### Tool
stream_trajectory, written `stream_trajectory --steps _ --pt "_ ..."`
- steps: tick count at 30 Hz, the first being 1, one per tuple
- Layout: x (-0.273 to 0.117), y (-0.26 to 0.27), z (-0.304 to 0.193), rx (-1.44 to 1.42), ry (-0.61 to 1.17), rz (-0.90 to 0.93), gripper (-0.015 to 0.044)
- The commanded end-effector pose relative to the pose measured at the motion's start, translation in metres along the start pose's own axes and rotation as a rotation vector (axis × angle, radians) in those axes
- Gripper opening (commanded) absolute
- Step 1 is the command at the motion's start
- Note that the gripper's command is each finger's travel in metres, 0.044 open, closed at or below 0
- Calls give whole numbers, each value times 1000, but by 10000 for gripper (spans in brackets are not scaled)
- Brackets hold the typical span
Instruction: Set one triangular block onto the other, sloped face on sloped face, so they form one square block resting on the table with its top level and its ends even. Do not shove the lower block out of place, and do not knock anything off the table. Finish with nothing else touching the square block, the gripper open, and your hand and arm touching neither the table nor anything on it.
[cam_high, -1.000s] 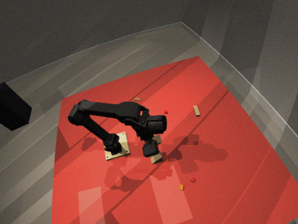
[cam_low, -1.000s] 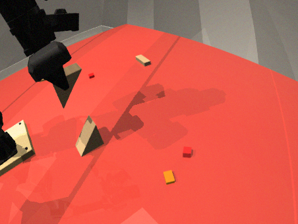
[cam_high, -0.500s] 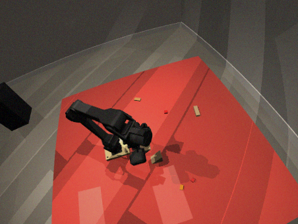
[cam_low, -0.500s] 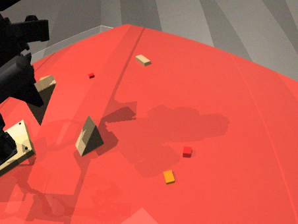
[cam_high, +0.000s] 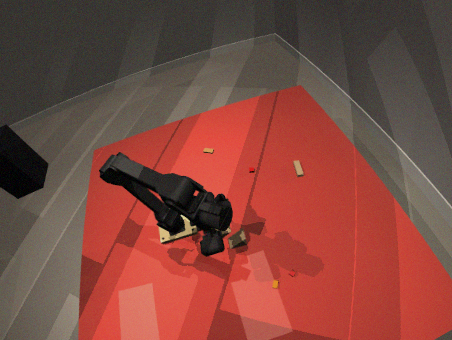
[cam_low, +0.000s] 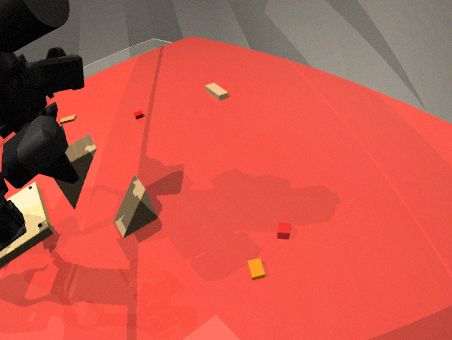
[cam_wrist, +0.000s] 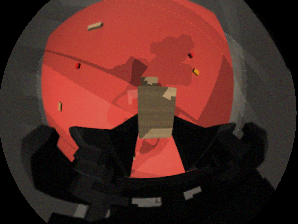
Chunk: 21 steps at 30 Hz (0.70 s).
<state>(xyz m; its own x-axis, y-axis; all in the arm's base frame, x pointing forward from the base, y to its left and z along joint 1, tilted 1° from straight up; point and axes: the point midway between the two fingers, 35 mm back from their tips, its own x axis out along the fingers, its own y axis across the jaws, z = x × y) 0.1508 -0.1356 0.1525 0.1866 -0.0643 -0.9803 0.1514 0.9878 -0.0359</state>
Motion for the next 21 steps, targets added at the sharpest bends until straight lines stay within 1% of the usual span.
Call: stream_trajectory --steps 1,6,12,18,21 --pt "19 1 2 5 7 4 0" --pt "41 3 5 5 6 4 0" --pt "50 4 7 5 6 4 0" --pt "73 4 12 5 5 4 0" --pt "74 3 12 5 5 4 0"
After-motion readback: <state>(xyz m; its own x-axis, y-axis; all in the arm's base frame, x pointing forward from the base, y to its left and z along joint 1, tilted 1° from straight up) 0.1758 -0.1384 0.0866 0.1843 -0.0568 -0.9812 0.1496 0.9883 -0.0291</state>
